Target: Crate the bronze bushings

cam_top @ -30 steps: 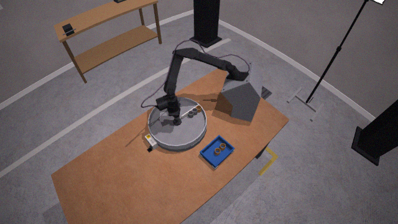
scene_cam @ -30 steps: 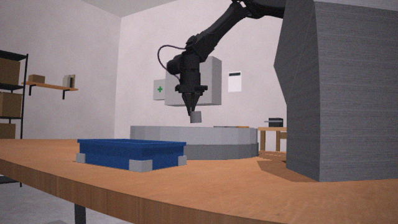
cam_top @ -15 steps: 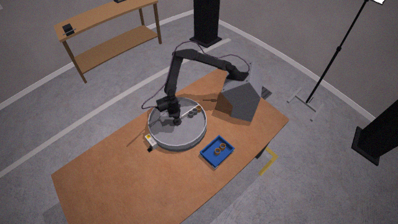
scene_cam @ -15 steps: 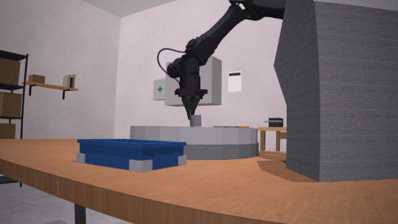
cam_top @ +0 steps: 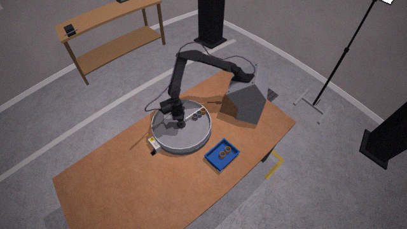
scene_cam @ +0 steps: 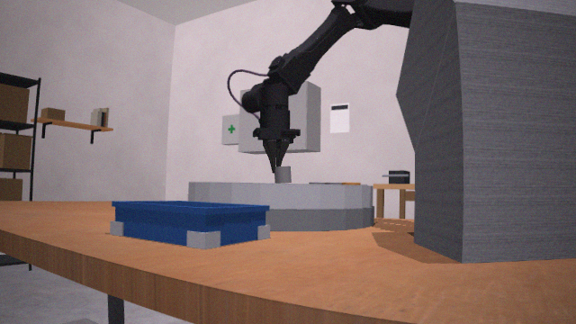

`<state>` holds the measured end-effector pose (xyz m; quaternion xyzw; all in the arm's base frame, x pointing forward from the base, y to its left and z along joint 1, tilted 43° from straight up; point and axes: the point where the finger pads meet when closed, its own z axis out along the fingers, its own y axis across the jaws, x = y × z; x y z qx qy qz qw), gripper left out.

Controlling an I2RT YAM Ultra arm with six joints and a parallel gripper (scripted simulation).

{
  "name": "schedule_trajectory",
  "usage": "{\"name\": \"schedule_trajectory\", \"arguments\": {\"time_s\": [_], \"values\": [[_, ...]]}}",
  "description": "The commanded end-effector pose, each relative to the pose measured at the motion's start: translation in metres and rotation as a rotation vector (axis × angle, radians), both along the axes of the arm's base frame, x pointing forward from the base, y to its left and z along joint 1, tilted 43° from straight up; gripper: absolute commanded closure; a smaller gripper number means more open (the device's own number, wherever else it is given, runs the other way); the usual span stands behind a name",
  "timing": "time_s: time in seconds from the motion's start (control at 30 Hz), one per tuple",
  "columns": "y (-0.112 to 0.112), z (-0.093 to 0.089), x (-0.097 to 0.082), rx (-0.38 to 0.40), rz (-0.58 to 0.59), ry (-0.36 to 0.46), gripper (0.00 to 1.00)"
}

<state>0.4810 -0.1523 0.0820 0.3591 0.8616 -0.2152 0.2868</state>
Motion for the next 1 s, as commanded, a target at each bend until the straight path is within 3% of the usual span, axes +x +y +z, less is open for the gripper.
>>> {"name": "schedule_trajectory", "arguments": {"time_s": [0.0,0.33,0.43,0.6,0.97], "values": [[0.013,0.029,0.014,-0.019,0.035,-0.069,1.00],[0.014,0.028,0.014,-0.018,0.030,-0.065,1.00],[0.016,0.008,0.012,-0.010,0.023,-0.018,1.00],[0.016,0.024,0.016,-0.014,0.023,-0.062,1.00],[0.016,0.024,0.016,-0.014,0.023,-0.061,1.00]]}}
